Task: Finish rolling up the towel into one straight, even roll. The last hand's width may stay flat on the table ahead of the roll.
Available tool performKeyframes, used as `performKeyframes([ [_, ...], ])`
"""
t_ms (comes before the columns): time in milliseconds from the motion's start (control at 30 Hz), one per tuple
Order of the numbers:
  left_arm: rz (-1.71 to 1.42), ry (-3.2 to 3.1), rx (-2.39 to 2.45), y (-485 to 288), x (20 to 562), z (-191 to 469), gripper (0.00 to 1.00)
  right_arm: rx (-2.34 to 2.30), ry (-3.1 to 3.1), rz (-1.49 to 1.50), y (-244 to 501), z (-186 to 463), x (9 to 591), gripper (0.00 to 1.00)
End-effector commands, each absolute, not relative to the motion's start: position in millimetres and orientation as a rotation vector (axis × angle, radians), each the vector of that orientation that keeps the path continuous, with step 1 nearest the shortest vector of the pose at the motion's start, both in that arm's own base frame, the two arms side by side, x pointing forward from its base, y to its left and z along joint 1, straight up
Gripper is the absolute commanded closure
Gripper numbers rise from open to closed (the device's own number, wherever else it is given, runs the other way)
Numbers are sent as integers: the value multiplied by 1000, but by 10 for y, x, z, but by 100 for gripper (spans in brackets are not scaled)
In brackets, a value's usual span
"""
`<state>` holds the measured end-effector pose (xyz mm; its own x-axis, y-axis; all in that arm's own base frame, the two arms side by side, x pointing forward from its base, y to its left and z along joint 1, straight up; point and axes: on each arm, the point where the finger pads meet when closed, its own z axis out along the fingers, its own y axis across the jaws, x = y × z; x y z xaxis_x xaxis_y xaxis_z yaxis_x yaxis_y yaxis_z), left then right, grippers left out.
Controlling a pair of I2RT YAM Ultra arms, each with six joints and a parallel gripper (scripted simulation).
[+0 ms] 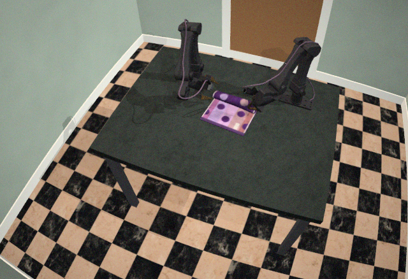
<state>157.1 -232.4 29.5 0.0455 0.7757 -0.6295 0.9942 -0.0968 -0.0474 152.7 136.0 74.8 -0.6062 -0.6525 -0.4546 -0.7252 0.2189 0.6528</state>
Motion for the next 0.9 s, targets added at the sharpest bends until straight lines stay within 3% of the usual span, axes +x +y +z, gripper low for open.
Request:
performKeyframes([
  [0, -911, 1868, 1962, -2307, 1488, 330, 77, -1403, 2325, 1198, 1420, 798, 1494, 11],
  [300, -1195, 2046, 1945, -2307, 1488, 359, 77, -1496, 2122, 690, 1600, 828, 1382, 8],
  [867, -1509, 2219, 1889, -2307, 1488, 389, 77, -1520, 1833, 169, 1803, 862, 1257, 2],
])
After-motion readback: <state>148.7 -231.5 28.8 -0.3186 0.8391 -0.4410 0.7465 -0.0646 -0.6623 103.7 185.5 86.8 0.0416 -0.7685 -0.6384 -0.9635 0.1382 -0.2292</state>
